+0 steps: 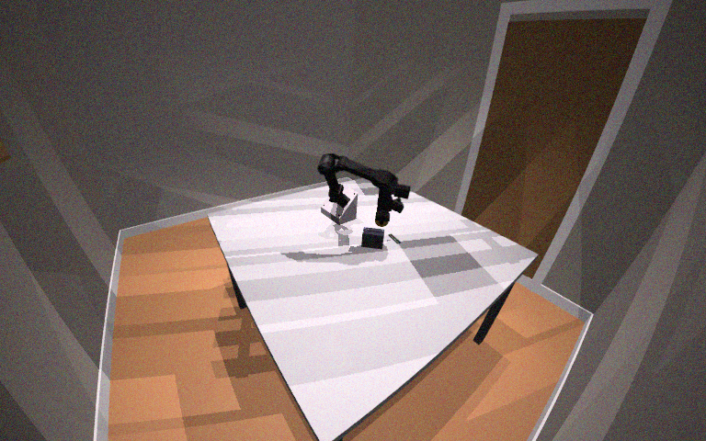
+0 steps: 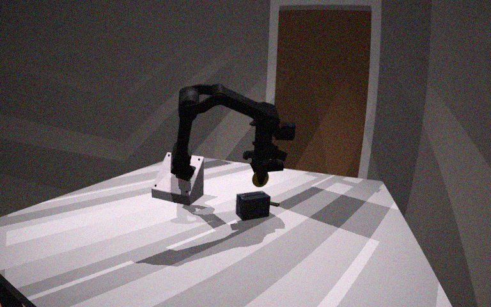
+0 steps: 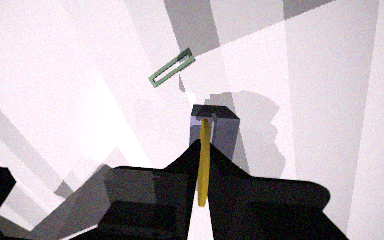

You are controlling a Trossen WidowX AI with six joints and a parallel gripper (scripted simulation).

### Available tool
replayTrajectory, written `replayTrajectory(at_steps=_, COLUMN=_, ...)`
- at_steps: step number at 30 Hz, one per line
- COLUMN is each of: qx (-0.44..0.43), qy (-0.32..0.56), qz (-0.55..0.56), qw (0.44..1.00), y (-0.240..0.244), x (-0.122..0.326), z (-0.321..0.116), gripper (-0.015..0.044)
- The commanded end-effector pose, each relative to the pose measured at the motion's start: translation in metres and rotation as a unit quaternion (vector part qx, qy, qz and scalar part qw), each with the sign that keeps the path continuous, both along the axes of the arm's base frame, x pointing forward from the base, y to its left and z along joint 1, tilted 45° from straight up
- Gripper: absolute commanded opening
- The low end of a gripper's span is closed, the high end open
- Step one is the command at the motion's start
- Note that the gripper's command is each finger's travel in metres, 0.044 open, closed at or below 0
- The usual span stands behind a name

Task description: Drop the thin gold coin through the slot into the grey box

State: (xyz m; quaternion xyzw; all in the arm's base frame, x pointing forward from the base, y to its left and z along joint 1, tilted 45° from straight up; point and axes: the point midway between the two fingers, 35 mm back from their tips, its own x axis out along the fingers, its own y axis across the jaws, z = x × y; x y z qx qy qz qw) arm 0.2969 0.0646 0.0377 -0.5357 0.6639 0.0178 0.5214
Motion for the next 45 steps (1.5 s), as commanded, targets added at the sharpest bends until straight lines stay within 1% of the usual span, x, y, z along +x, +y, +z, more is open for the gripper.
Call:
replayTrajectory(at_steps=1, qx=0.0, qy=-0.003, qz=0.002, qw=1.0, y=-0.007, x=-0.002, z=0.008, gripper=0.0)
replayTrajectory(at_steps=11, qx=-0.003, qy=-0.001, qz=0.003, qw=1.0, y=-0.025, x=-0.01, z=0.022, gripper=0.0)
replayTrajectory(at_steps=17, qx=-0.002, qy=0.001, qz=0.0, qw=1.0, y=-0.022, x=-0.008, z=0.018, gripper=0.0)
replayTrajectory(at_steps=45, qx=-0.003, qy=0.003, qz=-0.001, qw=1.0, y=-0.025, x=-0.01, z=0.022, gripper=0.0)
